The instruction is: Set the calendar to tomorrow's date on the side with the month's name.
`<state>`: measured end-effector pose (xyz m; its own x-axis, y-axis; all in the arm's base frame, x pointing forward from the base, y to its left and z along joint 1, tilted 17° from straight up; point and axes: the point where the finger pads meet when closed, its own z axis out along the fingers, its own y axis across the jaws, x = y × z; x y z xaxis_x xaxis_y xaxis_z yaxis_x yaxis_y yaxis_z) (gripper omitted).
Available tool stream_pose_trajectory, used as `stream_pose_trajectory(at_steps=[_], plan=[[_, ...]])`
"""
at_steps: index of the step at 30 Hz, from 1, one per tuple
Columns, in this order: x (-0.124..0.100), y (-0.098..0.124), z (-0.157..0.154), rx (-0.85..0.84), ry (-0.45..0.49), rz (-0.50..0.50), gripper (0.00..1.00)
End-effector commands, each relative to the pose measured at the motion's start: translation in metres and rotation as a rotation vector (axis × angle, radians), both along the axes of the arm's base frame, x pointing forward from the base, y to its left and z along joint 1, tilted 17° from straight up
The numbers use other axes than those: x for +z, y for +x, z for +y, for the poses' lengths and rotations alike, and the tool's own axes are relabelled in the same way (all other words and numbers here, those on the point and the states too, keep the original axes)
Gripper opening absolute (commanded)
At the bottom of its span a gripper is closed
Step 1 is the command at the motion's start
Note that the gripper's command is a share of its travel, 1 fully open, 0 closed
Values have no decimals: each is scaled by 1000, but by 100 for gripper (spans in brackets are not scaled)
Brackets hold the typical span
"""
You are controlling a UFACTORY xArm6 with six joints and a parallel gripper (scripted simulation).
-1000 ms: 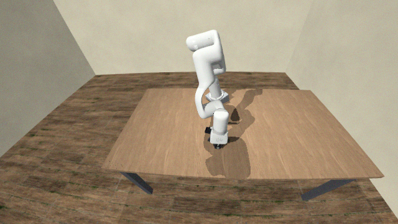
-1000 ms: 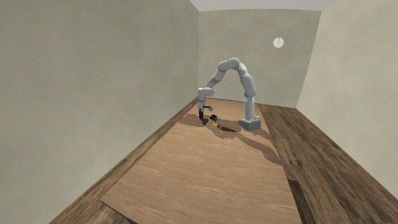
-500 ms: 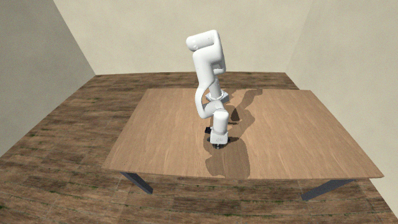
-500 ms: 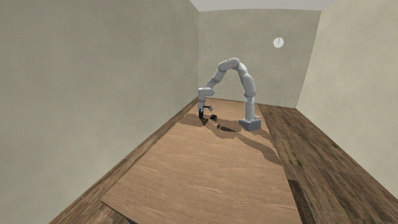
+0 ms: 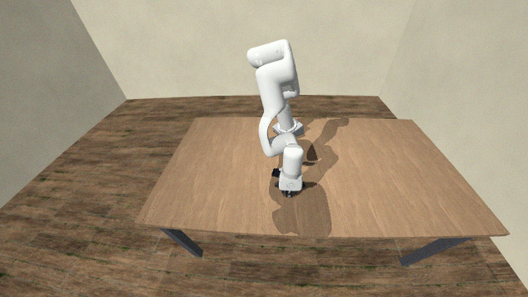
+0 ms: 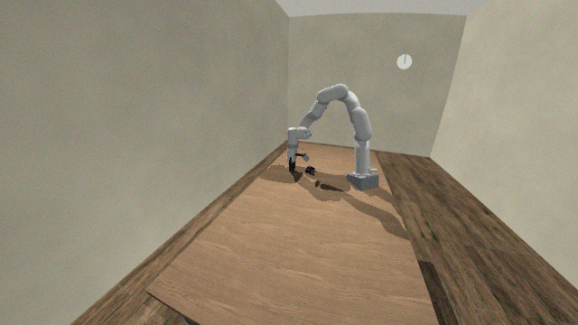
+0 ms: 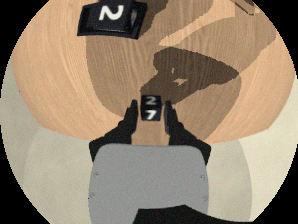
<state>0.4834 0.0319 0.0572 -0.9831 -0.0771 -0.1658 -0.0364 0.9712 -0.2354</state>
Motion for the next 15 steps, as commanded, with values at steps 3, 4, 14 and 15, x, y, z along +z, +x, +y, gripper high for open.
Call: stream_pose_trajectory(at_steps=[3,4,14,15], plan=[[14,-1,3,1,1,-5,47],[18,-2,4,1,1,-5,47],[60,-10,14,1,1,-5,47],[65,-11,15,1,1,-5,47]])
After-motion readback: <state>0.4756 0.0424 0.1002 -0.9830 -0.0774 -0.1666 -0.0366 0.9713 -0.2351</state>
